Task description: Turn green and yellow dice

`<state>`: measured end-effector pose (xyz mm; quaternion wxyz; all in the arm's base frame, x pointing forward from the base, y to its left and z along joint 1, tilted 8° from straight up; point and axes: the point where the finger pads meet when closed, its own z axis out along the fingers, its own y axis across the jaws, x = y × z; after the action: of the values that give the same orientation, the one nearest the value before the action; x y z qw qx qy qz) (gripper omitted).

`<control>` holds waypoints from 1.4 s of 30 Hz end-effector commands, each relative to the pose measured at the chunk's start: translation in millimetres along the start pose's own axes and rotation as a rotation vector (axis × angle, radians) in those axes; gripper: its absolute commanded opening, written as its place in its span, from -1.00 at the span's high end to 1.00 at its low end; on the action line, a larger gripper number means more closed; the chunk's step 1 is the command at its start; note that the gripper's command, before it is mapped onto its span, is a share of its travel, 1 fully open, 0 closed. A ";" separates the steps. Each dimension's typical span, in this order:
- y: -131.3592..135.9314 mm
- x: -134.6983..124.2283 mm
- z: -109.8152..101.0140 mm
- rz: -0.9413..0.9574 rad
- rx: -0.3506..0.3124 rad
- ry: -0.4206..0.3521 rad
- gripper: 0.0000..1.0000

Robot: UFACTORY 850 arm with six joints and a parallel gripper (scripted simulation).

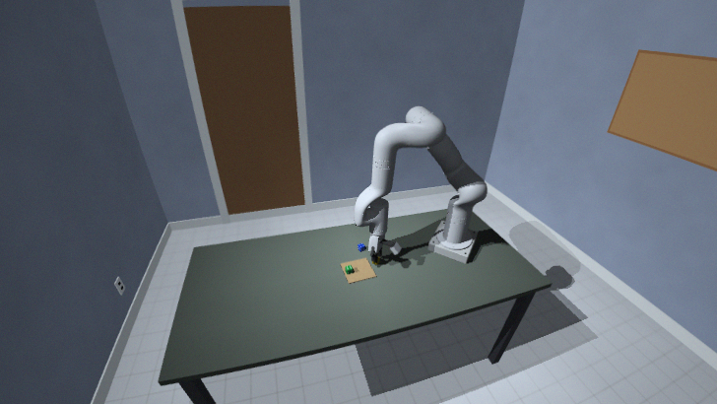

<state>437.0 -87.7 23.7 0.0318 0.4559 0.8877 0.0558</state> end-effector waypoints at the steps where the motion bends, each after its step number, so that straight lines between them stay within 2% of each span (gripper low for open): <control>1: 0.5 -0.6 8.6 0.000 -0.007 -0.007 0.05; 13: 0.6 -0.7 22.2 0.000 -0.007 -0.007 0.05; 42: 0.6 -0.7 22.5 0.000 -0.007 -0.007 0.05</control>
<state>439.7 -86.1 1.1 0.0333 0.4557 0.8877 0.0572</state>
